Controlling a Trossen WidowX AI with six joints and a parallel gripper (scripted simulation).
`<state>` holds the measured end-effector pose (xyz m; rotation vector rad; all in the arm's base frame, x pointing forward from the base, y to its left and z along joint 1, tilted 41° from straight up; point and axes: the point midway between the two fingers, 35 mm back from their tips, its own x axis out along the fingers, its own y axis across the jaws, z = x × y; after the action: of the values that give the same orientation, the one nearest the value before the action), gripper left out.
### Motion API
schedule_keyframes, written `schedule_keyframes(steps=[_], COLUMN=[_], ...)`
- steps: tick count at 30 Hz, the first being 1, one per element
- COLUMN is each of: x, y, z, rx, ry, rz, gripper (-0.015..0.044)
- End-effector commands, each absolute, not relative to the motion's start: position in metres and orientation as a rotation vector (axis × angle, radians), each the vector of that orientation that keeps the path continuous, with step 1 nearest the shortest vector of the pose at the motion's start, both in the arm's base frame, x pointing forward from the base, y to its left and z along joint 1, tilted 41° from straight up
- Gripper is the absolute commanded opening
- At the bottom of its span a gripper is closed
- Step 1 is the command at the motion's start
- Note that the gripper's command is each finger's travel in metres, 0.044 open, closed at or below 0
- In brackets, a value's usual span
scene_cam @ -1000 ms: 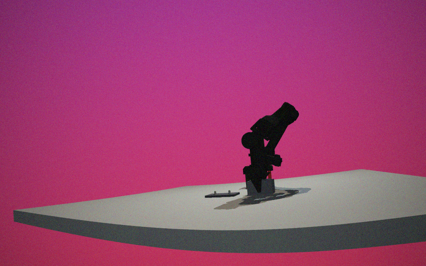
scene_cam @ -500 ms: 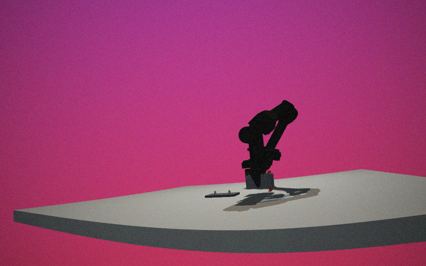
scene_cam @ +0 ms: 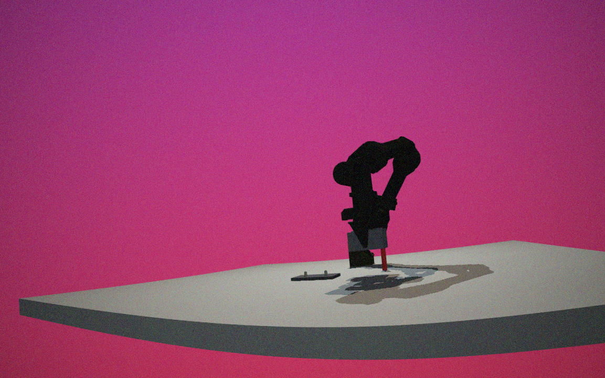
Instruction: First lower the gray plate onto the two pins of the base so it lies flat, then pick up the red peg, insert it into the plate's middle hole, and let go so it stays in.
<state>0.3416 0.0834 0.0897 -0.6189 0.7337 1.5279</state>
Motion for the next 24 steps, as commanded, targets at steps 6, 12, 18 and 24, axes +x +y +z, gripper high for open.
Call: schedule_keyframes(steps=[6,12,18,24], x=[0.341,0.338,0.335,0.336], y=[0.064,0.053,0.042,0.040], z=[0.112,0.127,0.140,0.138], rx=[-0.628,-0.625,-0.625,-0.625], ry=[0.733,0.735,0.730,0.730], rz=[1.524,1.524,1.526,1.526], gripper=[0.0000,0.0000,0.0000,0.0000])
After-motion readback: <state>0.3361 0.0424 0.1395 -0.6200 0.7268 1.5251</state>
